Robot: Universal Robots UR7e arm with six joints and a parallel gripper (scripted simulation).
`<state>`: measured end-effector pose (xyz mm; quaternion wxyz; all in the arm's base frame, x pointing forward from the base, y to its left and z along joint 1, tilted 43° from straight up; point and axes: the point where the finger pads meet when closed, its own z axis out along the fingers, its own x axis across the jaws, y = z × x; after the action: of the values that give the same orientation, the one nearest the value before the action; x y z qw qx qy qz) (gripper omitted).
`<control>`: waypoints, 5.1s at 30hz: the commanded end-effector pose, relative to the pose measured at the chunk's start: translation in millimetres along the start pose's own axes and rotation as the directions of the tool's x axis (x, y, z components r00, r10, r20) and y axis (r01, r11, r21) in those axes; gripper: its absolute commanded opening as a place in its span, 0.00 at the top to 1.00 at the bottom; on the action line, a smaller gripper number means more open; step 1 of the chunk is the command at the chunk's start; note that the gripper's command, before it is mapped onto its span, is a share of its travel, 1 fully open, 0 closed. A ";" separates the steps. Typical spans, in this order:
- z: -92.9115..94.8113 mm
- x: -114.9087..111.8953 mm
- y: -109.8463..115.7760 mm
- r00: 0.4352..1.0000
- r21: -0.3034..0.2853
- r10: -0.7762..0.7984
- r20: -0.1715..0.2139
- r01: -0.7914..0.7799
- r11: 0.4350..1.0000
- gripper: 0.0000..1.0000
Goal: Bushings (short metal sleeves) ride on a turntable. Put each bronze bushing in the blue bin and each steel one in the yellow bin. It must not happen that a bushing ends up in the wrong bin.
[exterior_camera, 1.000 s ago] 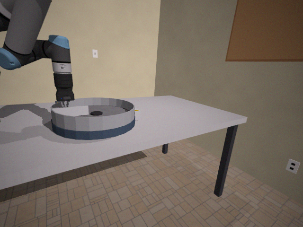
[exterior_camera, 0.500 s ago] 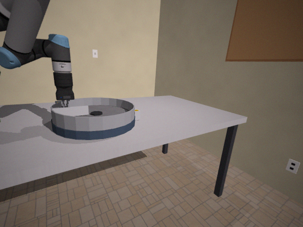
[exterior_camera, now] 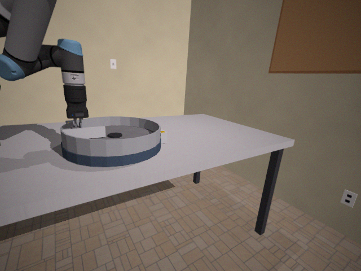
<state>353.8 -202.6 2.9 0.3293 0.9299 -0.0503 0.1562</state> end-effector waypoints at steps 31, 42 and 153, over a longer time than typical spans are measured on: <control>-74.5 0.2 0.1 1.000 0.000 0.000 -0.001 0.000 1.000 1.00; -73.9 3.1 -44.6 1.000 -0.001 0.000 -0.002 0.000 1.000 1.00; 26.9 19.0 -278.8 1.000 0.000 0.000 -0.001 0.000 1.000 1.00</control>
<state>429.8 3.8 -169.5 0.3299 0.9299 -0.0512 0.1546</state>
